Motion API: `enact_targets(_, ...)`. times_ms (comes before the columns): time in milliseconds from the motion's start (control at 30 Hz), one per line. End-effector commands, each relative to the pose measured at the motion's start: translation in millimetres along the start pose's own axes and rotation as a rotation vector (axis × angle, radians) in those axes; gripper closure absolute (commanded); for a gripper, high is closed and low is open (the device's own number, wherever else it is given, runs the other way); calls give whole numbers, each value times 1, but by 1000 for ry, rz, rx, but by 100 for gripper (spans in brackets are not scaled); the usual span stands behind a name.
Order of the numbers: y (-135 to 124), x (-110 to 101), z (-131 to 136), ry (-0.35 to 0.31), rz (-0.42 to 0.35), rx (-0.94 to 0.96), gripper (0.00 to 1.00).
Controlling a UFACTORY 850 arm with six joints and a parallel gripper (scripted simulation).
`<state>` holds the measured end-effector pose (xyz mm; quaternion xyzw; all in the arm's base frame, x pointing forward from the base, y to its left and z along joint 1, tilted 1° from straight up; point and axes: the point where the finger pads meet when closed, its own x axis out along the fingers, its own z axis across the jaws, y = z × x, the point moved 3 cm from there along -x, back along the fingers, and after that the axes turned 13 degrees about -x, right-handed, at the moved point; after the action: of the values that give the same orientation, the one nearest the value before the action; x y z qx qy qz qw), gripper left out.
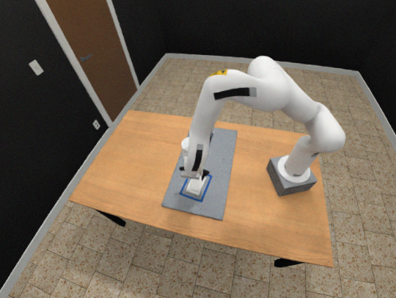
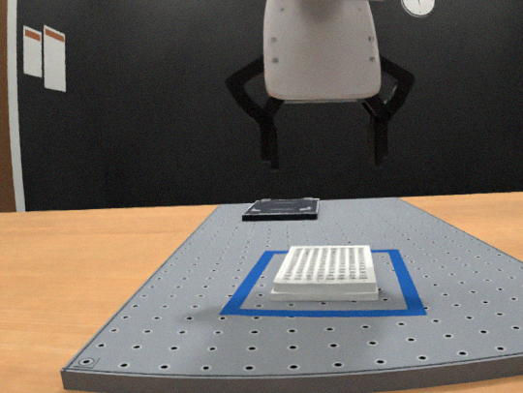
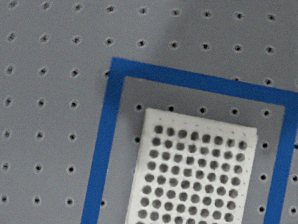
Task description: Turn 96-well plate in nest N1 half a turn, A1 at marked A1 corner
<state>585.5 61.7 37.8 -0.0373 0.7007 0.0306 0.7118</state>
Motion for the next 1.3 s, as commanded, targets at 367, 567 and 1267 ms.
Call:
enact_targets(367, 0, -1, 1, -4, 11, -436, 0)
enact_targets(567, 0, -1, 1, -5, 11, -636, 0)
enact_targets(1267, 0, -1, 1, -9, 9, -1270, 0)
